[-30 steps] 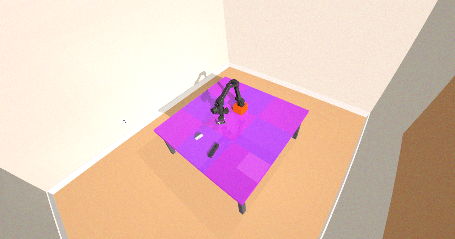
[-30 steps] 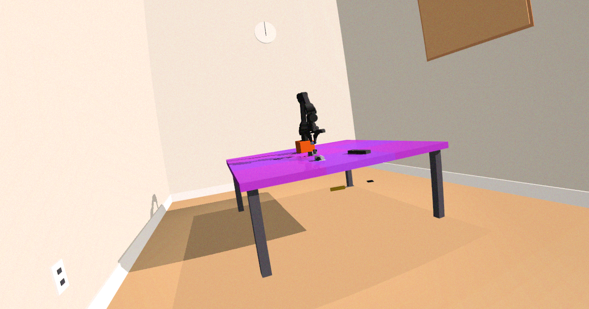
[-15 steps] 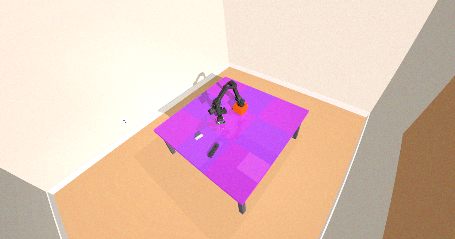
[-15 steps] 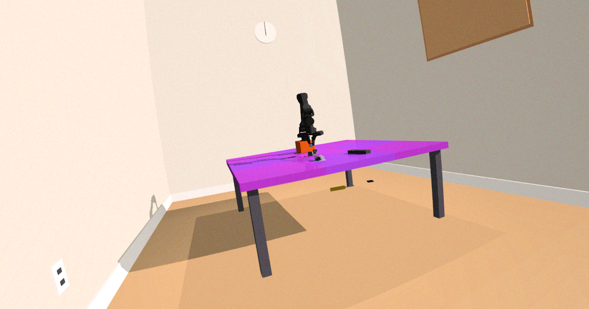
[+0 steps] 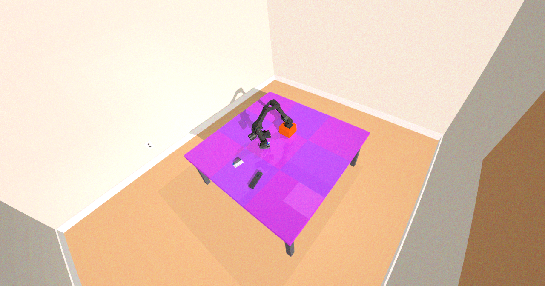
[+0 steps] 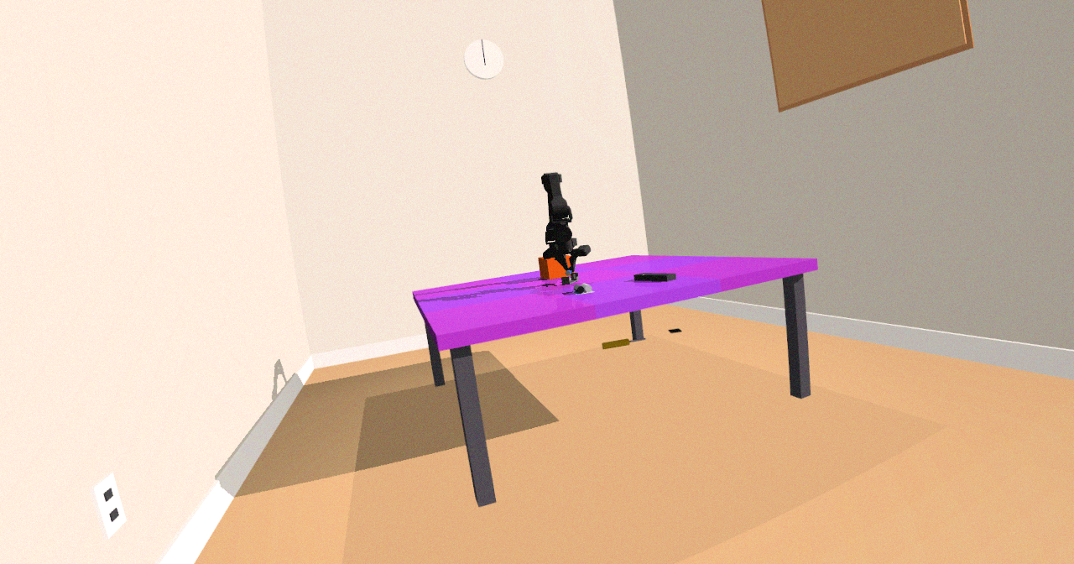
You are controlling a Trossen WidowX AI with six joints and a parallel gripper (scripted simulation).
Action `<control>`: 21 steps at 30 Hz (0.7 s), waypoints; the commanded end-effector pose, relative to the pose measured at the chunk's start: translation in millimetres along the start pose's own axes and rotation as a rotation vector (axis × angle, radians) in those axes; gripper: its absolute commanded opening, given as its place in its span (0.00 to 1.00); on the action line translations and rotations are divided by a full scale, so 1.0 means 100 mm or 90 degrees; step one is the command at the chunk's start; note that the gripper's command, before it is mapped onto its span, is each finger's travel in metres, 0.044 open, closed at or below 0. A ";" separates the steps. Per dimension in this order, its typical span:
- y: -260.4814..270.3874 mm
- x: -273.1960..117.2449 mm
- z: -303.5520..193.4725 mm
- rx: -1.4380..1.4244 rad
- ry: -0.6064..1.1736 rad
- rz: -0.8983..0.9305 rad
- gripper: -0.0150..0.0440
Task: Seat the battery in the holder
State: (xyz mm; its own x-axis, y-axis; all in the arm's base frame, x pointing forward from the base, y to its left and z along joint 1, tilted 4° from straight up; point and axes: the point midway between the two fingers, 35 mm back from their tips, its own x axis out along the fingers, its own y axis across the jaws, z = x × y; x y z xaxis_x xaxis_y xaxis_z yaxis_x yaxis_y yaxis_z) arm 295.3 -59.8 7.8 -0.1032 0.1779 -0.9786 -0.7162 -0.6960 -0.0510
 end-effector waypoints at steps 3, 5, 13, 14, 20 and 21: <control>-0.01 0.01 -0.03 -0.003 -0.022 -0.001 0.38; -0.02 0.02 -0.03 -0.004 -0.032 0.000 0.38; -0.02 0.05 -0.07 -0.004 -0.068 0.003 0.38; -0.02 0.06 -0.07 -0.005 -0.073 0.003 0.38; -0.02 0.08 -0.09 -0.006 -0.100 0.004 0.38; -0.02 0.08 -0.10 -0.006 -0.105 0.004 0.38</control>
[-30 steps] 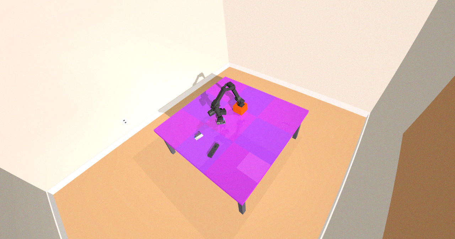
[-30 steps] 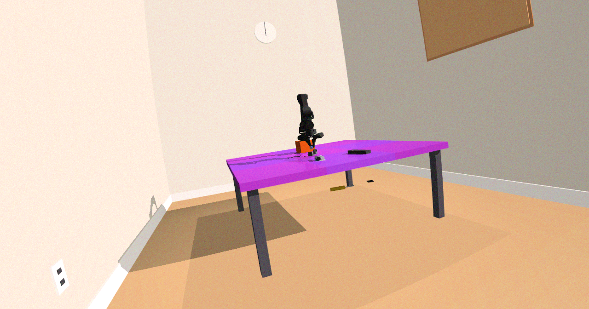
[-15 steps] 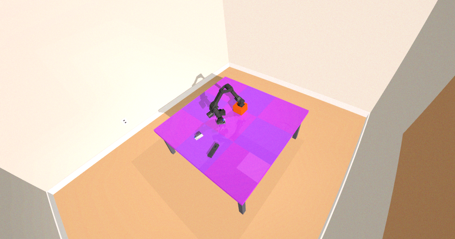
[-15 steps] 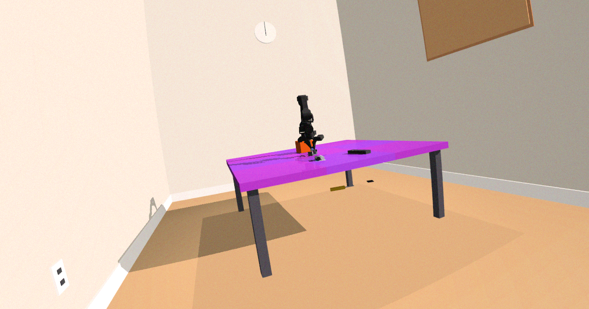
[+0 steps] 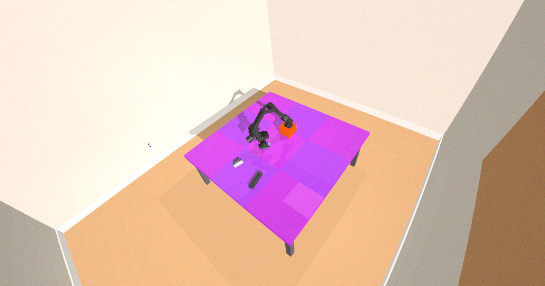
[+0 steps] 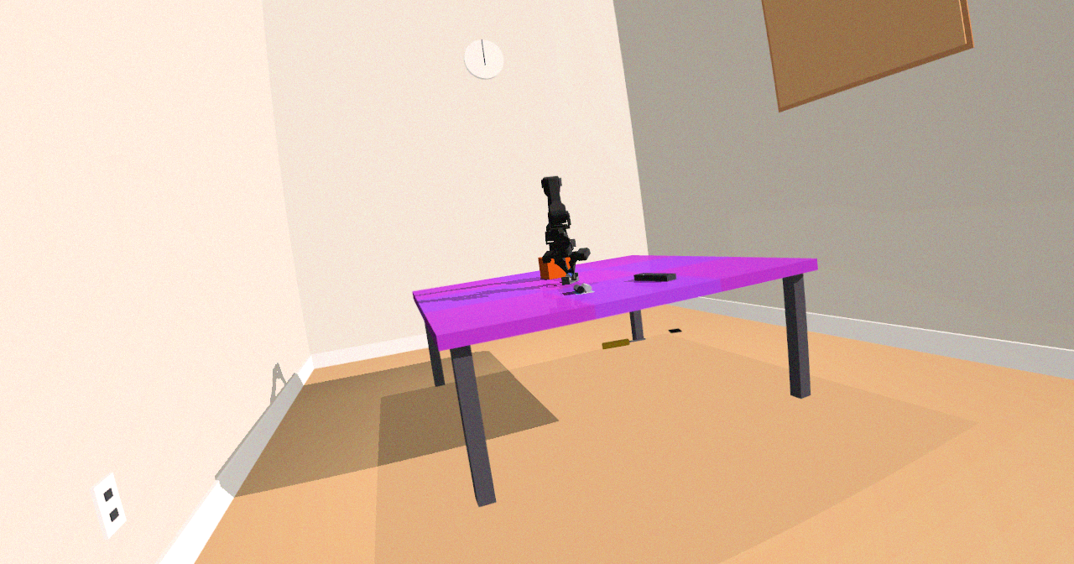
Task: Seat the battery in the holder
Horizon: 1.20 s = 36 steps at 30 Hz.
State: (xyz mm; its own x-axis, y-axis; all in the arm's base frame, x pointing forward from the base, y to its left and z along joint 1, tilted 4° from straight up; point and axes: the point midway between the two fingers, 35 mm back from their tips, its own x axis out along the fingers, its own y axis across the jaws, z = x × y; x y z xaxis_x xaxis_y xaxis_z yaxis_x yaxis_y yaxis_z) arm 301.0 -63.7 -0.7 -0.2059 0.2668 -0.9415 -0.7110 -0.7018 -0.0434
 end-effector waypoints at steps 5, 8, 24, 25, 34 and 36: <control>-0.01 0.03 -0.04 -0.003 -0.038 -0.002 0.38; -0.01 0.04 -0.05 -0.003 -0.052 -0.002 0.38; -0.01 0.05 -0.12 -0.004 -0.076 0.000 0.38; -0.01 0.05 -0.13 -0.004 -0.076 0.000 0.38; -0.01 0.03 -0.19 -0.004 -0.076 0.001 0.38; -0.01 0.02 -0.20 -0.004 -0.077 0.001 0.38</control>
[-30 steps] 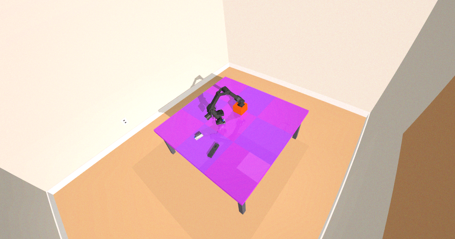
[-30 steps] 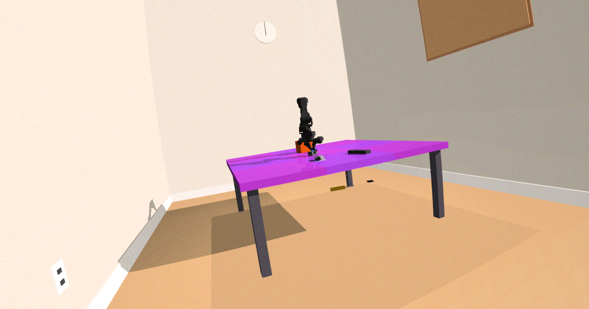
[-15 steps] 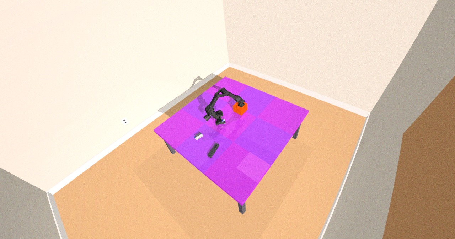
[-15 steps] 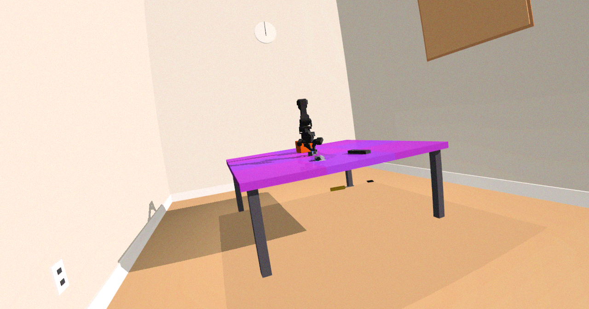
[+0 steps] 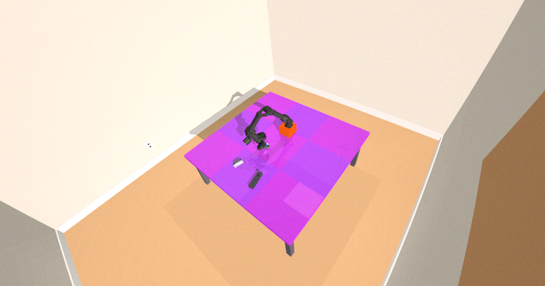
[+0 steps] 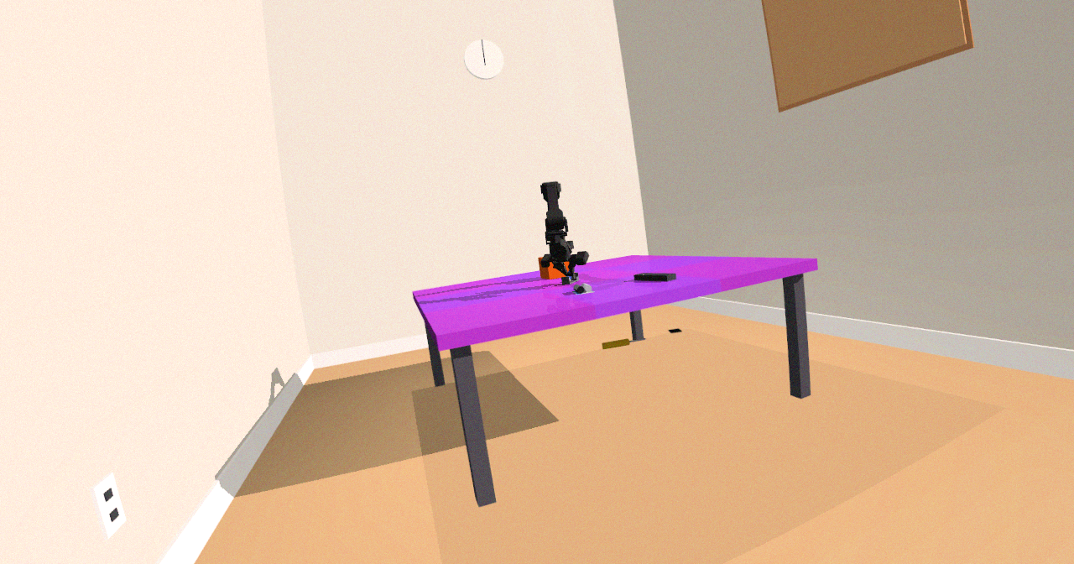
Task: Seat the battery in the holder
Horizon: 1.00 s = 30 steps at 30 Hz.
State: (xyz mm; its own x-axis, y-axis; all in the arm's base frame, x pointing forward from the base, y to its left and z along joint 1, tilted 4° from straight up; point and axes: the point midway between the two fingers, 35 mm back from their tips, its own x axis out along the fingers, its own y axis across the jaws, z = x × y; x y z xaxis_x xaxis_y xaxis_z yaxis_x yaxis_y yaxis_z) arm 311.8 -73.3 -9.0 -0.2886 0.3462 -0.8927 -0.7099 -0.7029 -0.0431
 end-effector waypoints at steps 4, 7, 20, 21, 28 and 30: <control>0.00 -0.02 -0.06 -0.003 0.002 0.001 0.38; 0.00 -0.03 -0.08 -0.003 0.001 0.001 0.38; -0.01 -0.03 -0.10 -0.003 0.019 0.005 0.38; -0.01 -0.03 -0.10 -0.003 0.022 0.005 0.38; -0.01 -0.01 -0.10 -0.003 0.046 0.009 0.38; -0.01 0.00 -0.10 -0.003 0.053 0.010 0.38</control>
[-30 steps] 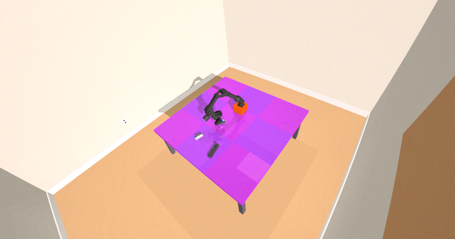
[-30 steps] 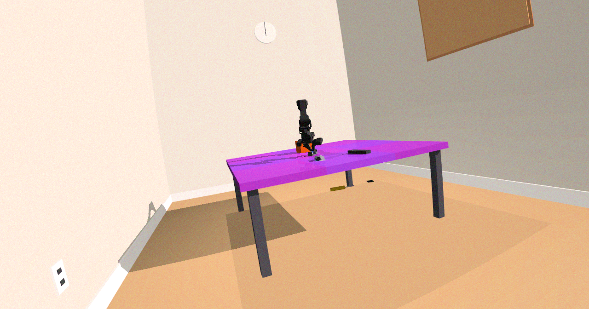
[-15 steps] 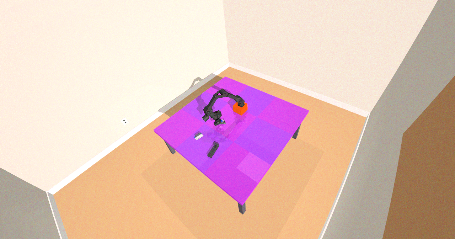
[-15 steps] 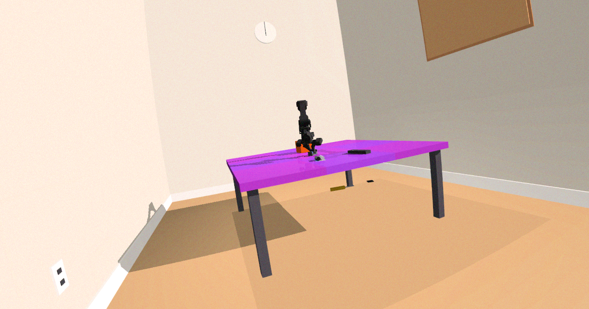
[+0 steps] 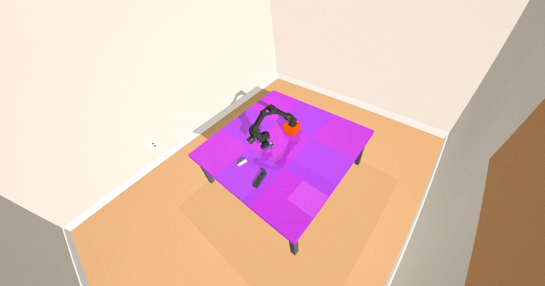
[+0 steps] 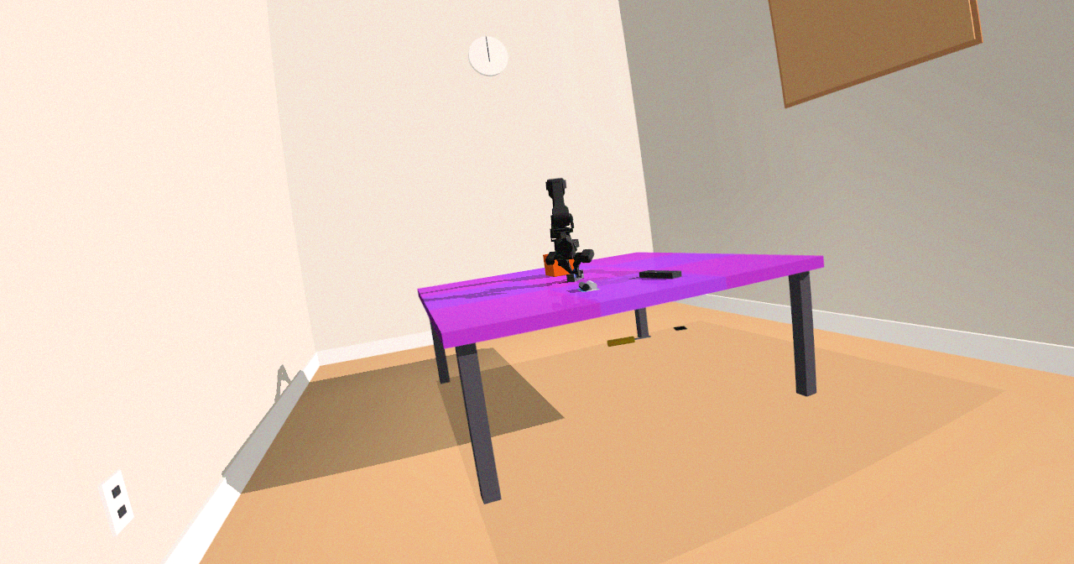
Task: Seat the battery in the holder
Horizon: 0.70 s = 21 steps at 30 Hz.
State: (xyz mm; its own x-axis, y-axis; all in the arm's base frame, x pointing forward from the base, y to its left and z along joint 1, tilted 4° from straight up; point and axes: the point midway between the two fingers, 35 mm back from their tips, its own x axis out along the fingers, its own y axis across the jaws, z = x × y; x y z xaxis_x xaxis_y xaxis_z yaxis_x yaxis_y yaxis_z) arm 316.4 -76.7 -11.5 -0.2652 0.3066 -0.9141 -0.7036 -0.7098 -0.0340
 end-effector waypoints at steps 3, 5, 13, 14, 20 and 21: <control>0.00 0.01 -0.03 0.000 0.032 0.003 0.38; 0.00 0.02 -0.03 0.000 0.038 0.004 0.38; 0.00 0.04 -0.03 0.001 0.066 0.007 0.38; -0.01 0.04 -0.02 0.001 0.070 0.008 0.38; -0.01 0.05 -0.02 0.001 0.090 0.010 0.38; -0.01 0.06 -0.02 0.002 0.094 0.010 0.38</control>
State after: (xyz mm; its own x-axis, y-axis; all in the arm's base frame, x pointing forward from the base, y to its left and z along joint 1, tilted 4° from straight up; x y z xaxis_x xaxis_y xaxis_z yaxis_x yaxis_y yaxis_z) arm 313.8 -72.8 -15.3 -0.1999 0.2247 -0.9537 -0.7006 -0.7132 -0.0212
